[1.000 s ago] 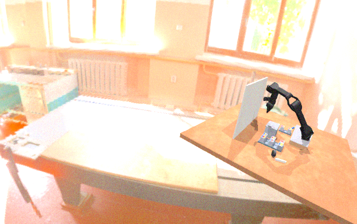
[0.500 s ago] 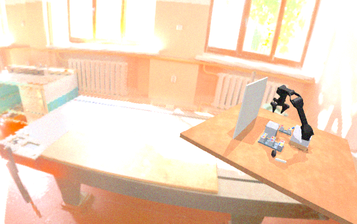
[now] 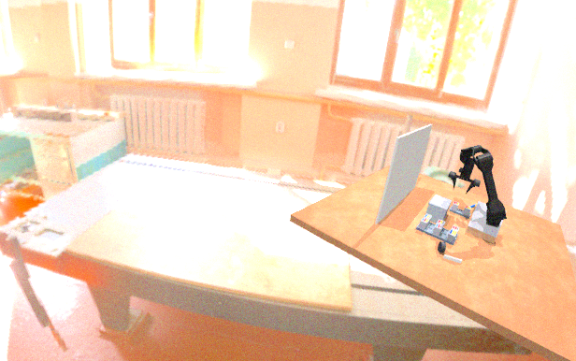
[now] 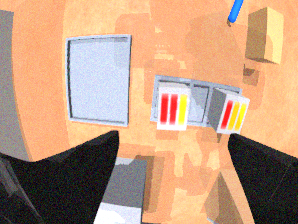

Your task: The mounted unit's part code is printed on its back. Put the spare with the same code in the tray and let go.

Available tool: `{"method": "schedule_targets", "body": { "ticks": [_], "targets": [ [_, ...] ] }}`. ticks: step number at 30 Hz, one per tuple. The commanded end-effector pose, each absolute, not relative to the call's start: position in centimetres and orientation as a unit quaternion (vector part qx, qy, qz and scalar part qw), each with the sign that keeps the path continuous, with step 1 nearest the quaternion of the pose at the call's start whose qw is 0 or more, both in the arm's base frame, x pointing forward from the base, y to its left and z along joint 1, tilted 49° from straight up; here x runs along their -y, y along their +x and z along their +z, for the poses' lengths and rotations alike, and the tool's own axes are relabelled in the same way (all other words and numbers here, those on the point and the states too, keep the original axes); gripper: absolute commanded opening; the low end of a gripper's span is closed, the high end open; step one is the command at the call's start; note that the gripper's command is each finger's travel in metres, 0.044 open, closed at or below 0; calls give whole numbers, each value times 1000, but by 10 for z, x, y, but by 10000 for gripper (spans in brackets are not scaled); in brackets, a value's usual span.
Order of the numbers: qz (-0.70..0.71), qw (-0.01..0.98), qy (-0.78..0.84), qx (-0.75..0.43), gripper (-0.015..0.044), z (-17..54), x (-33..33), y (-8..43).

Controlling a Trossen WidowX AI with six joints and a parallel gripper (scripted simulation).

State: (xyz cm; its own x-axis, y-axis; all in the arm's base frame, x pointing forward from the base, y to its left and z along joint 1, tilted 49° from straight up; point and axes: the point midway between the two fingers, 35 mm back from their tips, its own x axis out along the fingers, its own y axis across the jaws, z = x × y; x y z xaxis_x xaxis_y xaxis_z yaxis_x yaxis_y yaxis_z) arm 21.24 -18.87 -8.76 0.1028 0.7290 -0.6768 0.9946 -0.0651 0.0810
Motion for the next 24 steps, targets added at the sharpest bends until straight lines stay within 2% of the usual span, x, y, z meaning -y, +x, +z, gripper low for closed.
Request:
{"method": "schedule_targets", "body": {
  "ticks": [1, 24],
  "targets": [
    [-240, 269, 690, -627, 300, -100, 170, 210],
    [-240, 269, 690, -627, 300, -121, 147, 213]
  ]
}}
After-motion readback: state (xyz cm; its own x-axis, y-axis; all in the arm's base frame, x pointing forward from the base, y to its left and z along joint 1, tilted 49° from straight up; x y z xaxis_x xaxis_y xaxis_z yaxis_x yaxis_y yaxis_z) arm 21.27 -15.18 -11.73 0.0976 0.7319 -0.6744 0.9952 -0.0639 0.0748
